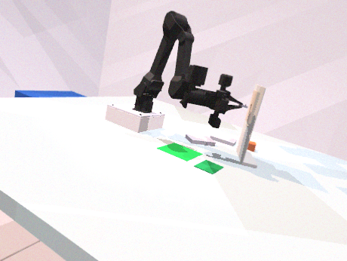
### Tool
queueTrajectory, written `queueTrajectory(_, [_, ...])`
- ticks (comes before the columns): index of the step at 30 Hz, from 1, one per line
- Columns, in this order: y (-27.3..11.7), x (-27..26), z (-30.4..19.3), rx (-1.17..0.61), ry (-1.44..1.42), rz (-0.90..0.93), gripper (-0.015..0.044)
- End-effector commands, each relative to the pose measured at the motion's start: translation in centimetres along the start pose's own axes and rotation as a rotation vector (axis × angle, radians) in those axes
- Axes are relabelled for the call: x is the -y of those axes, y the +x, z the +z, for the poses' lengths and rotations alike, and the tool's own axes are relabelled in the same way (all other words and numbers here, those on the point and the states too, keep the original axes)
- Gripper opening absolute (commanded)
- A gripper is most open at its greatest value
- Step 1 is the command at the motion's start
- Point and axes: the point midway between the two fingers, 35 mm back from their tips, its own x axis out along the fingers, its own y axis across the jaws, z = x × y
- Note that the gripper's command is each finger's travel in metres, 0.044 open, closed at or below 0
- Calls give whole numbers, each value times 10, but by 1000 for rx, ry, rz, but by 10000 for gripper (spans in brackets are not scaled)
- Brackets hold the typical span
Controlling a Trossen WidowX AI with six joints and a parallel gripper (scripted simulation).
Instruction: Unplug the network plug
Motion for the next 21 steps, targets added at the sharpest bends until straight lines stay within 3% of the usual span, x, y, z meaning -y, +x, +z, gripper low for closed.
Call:
queueTrajectory(1, [-4,0,-1,-2,2,0,0])
queueTrajectory(21, [-19,0,-3,-2,3,-2,0])
